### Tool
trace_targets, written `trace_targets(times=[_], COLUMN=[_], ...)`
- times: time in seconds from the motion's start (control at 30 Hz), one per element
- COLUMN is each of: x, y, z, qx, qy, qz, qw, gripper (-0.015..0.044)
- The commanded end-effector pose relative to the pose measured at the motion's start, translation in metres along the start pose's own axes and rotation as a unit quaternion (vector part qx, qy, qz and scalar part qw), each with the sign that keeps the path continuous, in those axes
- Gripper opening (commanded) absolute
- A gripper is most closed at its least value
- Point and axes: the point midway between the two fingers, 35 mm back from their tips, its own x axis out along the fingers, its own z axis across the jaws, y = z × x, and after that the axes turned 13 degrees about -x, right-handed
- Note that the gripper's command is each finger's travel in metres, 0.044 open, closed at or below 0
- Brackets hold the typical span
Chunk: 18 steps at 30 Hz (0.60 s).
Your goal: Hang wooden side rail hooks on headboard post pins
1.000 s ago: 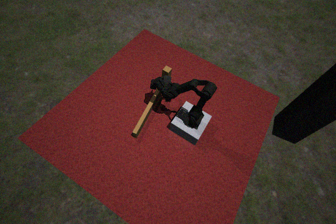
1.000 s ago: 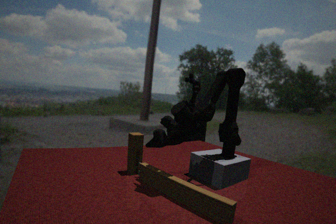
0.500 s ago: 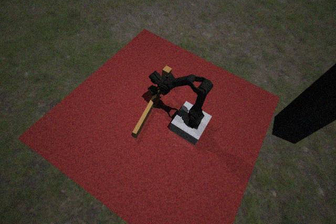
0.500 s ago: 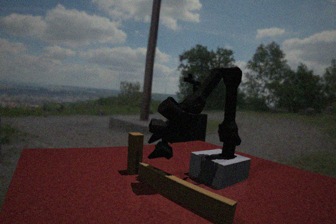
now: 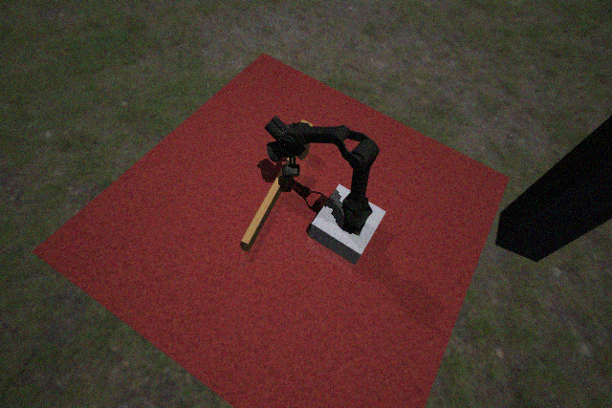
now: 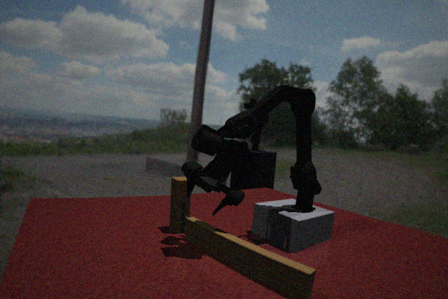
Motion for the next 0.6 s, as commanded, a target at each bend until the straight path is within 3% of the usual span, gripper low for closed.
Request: trace_targets(times=[0.0,0.17,0.57], x=[-0.0167,-0.0249,-0.0252], y=[-0.0111,-0.0128,-0.0129], z=[0.0023,0.0039,0.004], qx=[-0.396,-0.502,-0.505], qy=[-0.129,-0.144,-0.144], qz=[-0.108,-0.157,-0.159], qw=[0.903,0.838,0.836], gripper=[0.044,0.044,0.044])
